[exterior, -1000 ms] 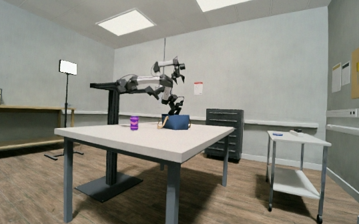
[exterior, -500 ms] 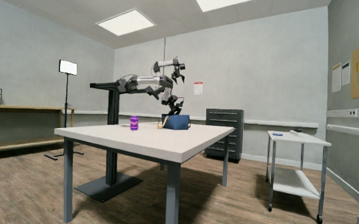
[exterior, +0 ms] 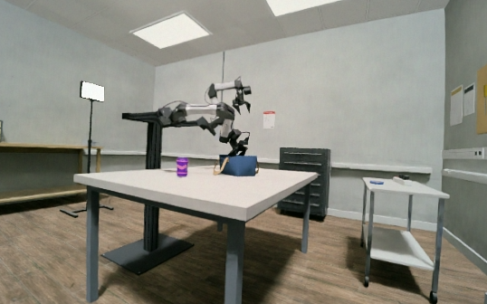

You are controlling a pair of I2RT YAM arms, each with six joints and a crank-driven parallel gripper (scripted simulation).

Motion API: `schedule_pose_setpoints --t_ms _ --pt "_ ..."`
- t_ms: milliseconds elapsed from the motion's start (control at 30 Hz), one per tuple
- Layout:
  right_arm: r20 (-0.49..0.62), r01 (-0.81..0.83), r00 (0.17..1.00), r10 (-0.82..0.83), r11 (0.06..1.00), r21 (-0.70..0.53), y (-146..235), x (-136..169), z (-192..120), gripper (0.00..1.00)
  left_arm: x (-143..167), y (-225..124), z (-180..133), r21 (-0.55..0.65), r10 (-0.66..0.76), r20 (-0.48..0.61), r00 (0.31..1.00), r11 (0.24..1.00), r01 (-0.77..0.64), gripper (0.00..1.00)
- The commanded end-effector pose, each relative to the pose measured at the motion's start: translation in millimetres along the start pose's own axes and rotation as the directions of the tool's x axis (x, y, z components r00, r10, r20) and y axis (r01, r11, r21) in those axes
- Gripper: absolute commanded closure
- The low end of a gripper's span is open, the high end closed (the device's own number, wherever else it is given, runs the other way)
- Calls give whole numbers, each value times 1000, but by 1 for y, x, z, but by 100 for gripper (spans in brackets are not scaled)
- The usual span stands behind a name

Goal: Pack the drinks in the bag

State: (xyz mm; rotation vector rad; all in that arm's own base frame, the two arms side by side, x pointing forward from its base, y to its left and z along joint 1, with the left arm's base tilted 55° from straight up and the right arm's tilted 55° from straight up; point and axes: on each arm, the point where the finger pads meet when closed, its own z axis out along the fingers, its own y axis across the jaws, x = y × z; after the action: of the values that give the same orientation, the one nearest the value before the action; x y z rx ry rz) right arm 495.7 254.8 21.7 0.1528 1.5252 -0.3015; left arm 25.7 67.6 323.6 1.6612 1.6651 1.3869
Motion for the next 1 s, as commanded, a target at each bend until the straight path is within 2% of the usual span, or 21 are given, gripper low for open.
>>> schedule_pose_setpoints --t_ms 0,933,967 --pt "53 -68 996 70 997 -33 17 -27 -5 11 0 2 -17 -46 -26 -15 1000 999 25 0" --pt "53 -68 996 69 997 -33 17 -27 -5 9 0 2 -17 -46 -26 -15 1000 999 25 0" --pt "45 -64 997 65 998 -16 12 -34 -18 9 0 2 -17 -46 -26 -15 1000 999 25 0"
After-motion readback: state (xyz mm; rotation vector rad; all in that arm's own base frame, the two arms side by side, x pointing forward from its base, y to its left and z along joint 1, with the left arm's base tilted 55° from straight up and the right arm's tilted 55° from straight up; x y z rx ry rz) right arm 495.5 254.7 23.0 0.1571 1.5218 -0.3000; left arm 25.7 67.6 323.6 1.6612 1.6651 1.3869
